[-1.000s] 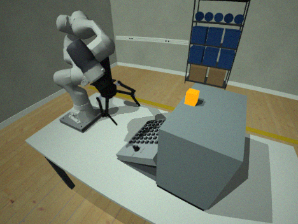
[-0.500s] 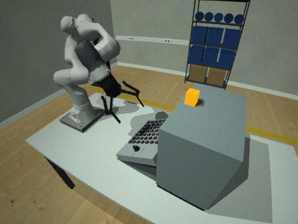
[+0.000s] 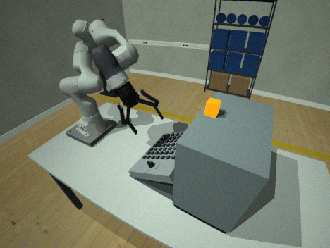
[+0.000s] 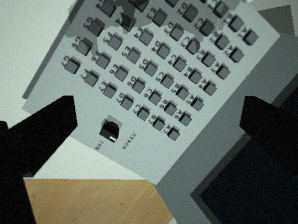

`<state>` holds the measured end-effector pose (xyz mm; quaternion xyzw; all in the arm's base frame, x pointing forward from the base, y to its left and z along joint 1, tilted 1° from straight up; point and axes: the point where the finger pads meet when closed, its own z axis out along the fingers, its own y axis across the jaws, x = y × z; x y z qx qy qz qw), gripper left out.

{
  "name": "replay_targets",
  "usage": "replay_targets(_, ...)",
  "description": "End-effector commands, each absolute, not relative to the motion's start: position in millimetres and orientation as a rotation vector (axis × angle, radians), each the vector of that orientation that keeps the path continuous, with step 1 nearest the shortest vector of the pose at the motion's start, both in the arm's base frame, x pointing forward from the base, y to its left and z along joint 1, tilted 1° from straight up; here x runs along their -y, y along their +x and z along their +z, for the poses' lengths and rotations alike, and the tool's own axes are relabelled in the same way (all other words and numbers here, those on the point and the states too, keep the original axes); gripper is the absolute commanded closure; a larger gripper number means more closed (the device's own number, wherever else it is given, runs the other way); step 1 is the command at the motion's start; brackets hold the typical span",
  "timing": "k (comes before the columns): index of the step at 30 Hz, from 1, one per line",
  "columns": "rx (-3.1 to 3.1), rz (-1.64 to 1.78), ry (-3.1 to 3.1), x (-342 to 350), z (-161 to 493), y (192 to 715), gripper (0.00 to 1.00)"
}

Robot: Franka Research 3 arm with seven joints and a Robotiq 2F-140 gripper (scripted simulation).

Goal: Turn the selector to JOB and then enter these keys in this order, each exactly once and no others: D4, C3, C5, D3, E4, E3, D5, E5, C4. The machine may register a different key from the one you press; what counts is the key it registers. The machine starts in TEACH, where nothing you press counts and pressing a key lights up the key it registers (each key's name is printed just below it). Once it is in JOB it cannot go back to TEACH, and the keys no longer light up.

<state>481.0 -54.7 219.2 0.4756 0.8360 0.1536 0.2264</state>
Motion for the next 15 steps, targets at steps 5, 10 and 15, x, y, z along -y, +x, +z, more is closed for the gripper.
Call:
replay_targets(5, -2.161, 0.451, 1.572, 46, 215, 484, 0.00)
replay_targets(10, -2.115, 0.456, 1.643, 38, 212, 486, 0.00)
replay_targets(15, -2.065, 0.459, 1.715, 31, 208, 487, 0.00)
